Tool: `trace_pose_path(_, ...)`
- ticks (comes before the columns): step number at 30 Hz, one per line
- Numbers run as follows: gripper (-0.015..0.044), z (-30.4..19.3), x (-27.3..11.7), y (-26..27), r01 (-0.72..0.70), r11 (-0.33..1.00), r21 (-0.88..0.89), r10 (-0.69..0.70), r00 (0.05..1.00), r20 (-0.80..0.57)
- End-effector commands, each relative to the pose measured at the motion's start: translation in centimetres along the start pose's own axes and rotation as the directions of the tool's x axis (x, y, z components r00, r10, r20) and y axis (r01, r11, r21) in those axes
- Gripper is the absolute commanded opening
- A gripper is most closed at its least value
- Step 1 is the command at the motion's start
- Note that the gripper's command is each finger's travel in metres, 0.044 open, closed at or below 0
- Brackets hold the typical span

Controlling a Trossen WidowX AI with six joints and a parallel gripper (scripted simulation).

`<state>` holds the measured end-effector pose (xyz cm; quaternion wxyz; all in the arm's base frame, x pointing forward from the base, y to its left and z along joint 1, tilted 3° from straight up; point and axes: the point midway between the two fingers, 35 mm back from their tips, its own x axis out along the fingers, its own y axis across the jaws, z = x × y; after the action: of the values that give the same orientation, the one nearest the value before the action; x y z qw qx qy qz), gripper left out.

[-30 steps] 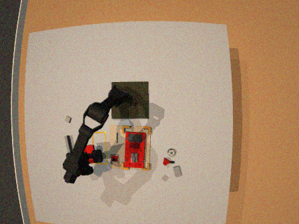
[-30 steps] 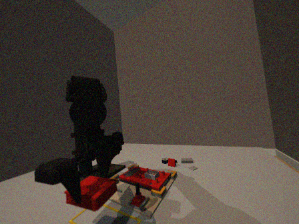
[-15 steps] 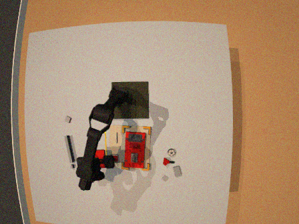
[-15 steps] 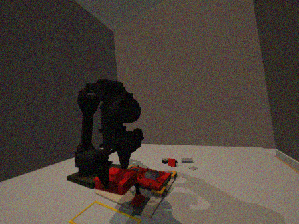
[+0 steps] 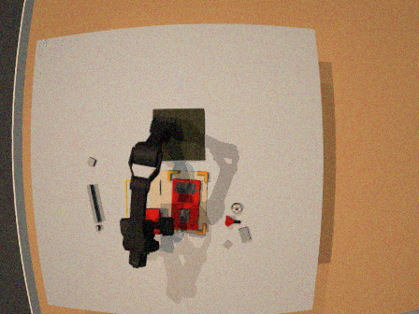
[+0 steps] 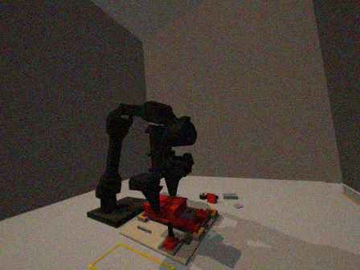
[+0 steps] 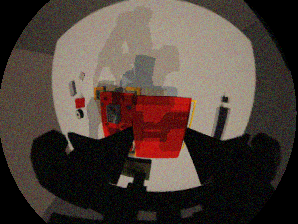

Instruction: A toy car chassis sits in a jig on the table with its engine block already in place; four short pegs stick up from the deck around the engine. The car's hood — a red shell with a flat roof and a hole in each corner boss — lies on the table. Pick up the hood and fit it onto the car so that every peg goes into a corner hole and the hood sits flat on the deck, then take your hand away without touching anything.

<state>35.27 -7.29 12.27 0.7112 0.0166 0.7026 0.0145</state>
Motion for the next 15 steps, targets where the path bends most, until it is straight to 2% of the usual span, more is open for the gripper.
trace_pose_path(1, 0.0000, 0.3, -0.2, 1.4, -0.003, 1.000, 0.014, 0.003, 1.000, 0.008)
trace_pose_path(15, 0.0000, 0.4, -0.2, 7.1, -0.008, 0.998, 0.065, 0.008, 1.000, 0.007)
